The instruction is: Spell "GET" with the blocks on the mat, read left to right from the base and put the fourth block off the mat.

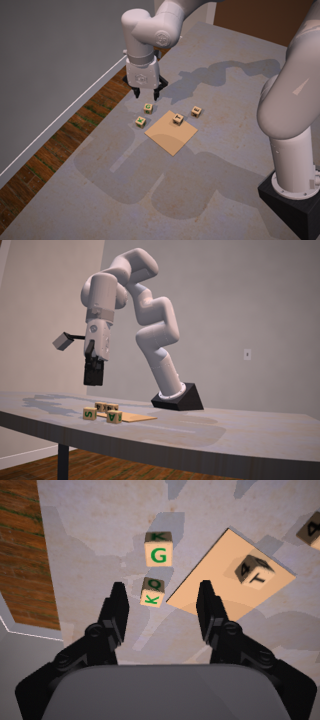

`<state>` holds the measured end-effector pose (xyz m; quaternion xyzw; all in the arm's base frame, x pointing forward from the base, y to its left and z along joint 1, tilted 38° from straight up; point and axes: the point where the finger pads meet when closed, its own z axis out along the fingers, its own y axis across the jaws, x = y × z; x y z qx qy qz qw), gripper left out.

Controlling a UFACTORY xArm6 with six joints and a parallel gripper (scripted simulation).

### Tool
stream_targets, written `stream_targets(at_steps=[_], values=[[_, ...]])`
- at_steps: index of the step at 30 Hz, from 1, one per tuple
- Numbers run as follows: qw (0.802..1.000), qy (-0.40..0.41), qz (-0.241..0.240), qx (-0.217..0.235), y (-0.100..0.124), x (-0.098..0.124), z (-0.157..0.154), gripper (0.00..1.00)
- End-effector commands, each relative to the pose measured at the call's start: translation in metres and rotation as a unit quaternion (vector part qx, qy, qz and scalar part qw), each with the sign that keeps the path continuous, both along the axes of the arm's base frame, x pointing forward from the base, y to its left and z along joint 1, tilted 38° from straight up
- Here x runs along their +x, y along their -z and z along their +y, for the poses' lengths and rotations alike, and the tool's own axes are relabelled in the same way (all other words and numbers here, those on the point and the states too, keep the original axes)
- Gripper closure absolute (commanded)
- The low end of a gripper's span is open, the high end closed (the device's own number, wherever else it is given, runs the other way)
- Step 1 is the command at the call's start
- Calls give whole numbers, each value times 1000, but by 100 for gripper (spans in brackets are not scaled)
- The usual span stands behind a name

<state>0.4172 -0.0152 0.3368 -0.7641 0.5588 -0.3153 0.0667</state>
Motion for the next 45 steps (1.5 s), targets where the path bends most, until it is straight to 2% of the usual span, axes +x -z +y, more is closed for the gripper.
stream_targets(at_steps=[1, 28, 45], values=[[1000, 0, -2, 0, -2, 1, 0, 31], [1000, 0, -2, 0, -1, 1, 0, 31], [1000, 0, -1, 0, 9, 9, -4, 31]])
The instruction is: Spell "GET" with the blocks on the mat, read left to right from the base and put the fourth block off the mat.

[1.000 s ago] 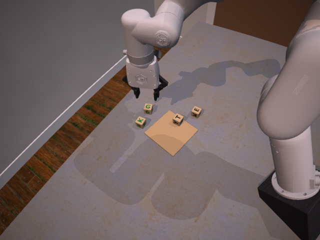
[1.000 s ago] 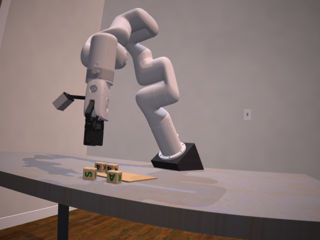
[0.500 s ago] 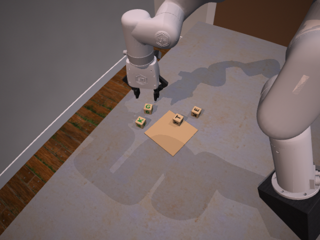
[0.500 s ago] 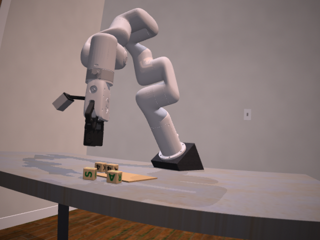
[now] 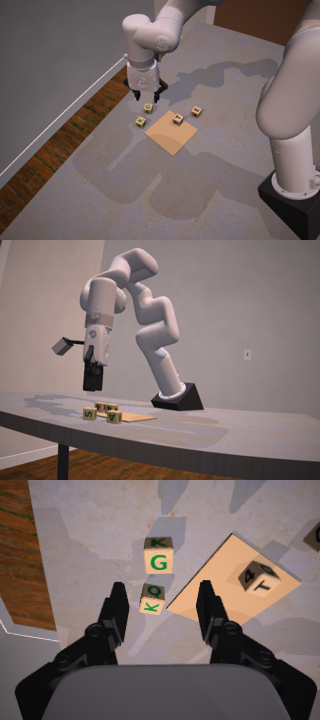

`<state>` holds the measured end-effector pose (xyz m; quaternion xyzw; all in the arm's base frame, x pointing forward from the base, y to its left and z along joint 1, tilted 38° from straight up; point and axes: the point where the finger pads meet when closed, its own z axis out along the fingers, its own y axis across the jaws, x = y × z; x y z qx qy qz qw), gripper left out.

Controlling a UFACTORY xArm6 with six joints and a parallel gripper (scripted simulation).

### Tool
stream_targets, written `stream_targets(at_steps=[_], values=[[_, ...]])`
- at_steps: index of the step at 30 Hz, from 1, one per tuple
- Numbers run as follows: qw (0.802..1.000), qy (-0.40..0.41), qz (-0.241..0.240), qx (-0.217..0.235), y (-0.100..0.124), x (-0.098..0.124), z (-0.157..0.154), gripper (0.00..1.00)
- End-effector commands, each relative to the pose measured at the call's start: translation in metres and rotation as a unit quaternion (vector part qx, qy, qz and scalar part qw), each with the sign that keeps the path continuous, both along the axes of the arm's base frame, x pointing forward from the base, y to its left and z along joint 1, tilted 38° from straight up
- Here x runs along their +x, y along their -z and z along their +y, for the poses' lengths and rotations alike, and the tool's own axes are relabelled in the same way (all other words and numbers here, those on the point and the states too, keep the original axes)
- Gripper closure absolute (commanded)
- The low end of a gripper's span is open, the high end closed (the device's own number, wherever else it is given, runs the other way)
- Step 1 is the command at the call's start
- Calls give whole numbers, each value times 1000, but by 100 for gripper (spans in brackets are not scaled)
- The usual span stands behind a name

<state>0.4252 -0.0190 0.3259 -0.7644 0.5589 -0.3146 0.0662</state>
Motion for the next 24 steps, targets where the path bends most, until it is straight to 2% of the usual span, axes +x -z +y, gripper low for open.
stream_targets(at_steps=[1, 24], values=[[1000, 0, -2, 0, -1, 2, 0, 31], [1000, 0, -2, 0, 22, 19, -8, 31]])
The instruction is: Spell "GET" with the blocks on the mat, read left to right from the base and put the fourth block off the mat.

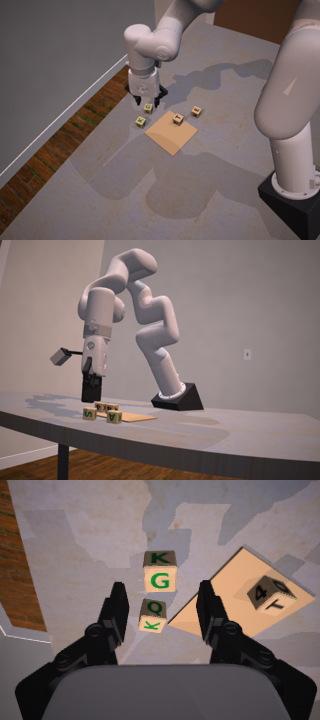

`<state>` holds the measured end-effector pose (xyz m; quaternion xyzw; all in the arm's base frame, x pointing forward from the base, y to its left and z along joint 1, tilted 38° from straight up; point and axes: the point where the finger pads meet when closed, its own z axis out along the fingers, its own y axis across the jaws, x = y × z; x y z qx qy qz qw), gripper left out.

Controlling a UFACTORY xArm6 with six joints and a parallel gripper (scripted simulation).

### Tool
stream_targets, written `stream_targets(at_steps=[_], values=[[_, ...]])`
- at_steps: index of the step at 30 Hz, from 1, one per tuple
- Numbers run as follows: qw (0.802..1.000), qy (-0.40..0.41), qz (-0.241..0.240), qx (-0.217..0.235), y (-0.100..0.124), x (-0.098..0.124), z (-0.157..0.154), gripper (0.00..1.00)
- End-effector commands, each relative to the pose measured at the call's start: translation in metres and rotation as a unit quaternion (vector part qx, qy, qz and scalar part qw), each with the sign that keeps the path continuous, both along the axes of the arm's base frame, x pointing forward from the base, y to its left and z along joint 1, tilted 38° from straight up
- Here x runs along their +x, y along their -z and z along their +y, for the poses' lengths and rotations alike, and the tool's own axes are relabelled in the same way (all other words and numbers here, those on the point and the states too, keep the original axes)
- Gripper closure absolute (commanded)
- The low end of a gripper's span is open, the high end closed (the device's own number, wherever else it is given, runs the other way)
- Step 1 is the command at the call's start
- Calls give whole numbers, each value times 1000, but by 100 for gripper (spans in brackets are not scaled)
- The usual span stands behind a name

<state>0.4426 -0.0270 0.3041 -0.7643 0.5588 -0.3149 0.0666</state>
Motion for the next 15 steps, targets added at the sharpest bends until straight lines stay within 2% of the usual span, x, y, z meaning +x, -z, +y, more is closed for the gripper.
stream_targets(at_steps=[1, 15], values=[[1000, 0, -2, 0, 1, 2, -1, 31], [1000, 0, -2, 0, 4, 5, -2, 31]])
